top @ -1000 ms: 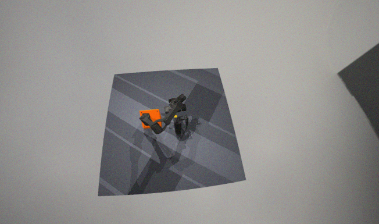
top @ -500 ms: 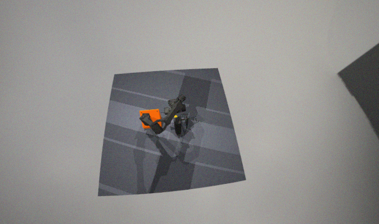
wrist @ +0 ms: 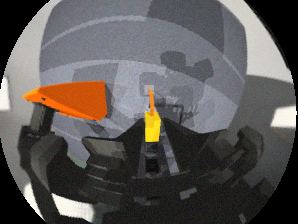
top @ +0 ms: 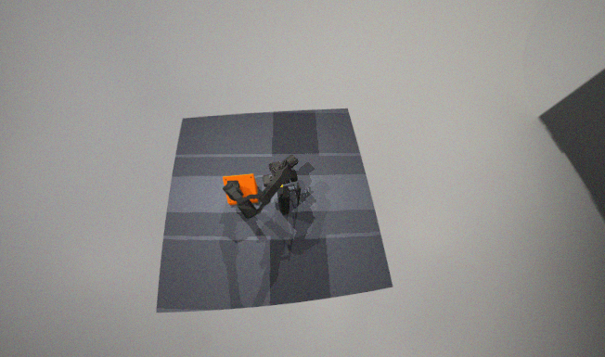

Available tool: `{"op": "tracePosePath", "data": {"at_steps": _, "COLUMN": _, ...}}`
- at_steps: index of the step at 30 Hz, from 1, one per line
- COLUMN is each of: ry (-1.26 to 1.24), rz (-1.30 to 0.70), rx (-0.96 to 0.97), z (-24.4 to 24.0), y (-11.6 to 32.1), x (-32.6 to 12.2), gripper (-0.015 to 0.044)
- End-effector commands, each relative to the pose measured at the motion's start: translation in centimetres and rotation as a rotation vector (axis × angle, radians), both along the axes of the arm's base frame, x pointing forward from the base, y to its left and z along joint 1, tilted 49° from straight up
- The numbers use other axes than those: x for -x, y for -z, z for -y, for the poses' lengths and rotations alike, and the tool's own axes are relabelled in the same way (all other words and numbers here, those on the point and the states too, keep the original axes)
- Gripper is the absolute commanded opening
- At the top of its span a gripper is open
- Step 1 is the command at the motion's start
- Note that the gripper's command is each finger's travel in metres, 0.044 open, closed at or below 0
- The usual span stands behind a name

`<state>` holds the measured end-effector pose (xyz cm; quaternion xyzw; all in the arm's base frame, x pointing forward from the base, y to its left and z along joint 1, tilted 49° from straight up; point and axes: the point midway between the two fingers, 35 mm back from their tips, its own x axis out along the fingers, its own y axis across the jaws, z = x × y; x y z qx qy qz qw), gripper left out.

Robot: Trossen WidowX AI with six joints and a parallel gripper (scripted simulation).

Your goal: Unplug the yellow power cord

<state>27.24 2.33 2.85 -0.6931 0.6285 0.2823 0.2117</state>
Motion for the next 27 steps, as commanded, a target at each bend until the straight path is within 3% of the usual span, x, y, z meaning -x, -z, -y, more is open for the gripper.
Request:
{"op": "tracePosePath", "data": {"at_steps": 1, "ry": -0.004, "rz": 0.002, "rx": 0.002, "z": 0.5, "y": -0.7, "x": 0.0, "gripper": 0.0160}}
{"op": "tracePosePath", "data": {"at_steps": 19, "ry": -0.004, "rz": 0.002, "rx": 0.003, "z": 1.7, "y": -0.2, "x": -0.1, "gripper": 0.0160}}
{"op": "tracePosePath", "data": {"at_steps": 23, "ry": 0.001, "rz": 0.005, "rx": -0.001, "z": 1.5, "y": -0.3, "x": -0.2, "gripper": 0.0055}}
{"op": "tracePosePath", "data": {"at_steps": 27, "ry": 0.001, "rz": 0.005, "rx": -0.001, "z": 1.5, "y": -0.3, "x": -0.2, "gripper": 0.0028}}
